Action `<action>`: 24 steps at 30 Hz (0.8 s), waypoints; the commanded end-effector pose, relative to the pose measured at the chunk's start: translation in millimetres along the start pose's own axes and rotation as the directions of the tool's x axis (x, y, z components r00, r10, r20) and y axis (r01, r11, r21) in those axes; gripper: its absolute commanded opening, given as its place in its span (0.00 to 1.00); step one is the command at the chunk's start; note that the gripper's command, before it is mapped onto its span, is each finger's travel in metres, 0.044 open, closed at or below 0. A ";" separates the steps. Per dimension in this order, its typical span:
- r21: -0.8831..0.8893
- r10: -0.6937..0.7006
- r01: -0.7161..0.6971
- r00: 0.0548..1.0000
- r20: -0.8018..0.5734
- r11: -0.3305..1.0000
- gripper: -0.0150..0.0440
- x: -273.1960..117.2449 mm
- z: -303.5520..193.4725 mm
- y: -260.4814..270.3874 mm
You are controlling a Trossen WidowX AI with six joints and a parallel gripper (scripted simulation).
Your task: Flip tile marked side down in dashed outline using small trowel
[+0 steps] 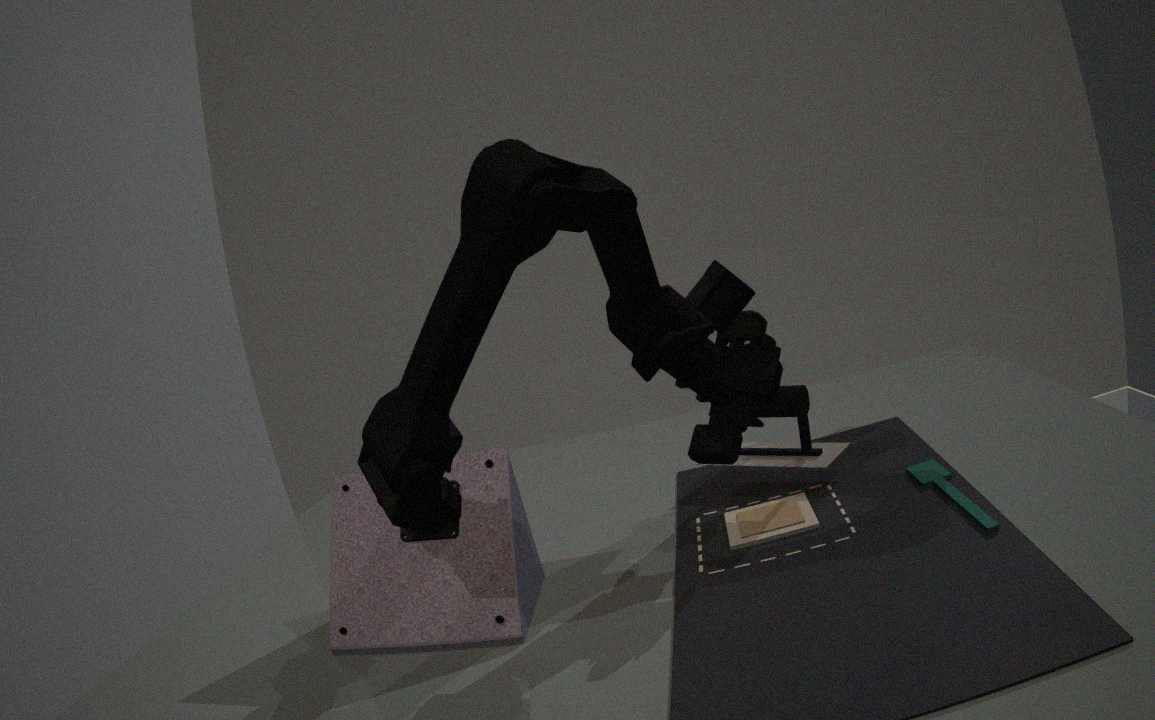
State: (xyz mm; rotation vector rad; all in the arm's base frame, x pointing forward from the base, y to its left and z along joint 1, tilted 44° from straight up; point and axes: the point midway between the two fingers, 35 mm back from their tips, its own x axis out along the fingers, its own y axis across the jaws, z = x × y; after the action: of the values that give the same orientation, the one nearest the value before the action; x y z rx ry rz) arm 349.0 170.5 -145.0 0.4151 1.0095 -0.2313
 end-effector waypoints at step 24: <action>-0.004 0.009 -0.009 1.000 -0.004 1.000 0.61 18.6 -1.2 -20.7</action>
State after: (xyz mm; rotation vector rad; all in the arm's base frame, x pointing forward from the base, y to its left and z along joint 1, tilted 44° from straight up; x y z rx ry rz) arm 349.7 151.7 -165.6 0.4104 1.0087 -0.2287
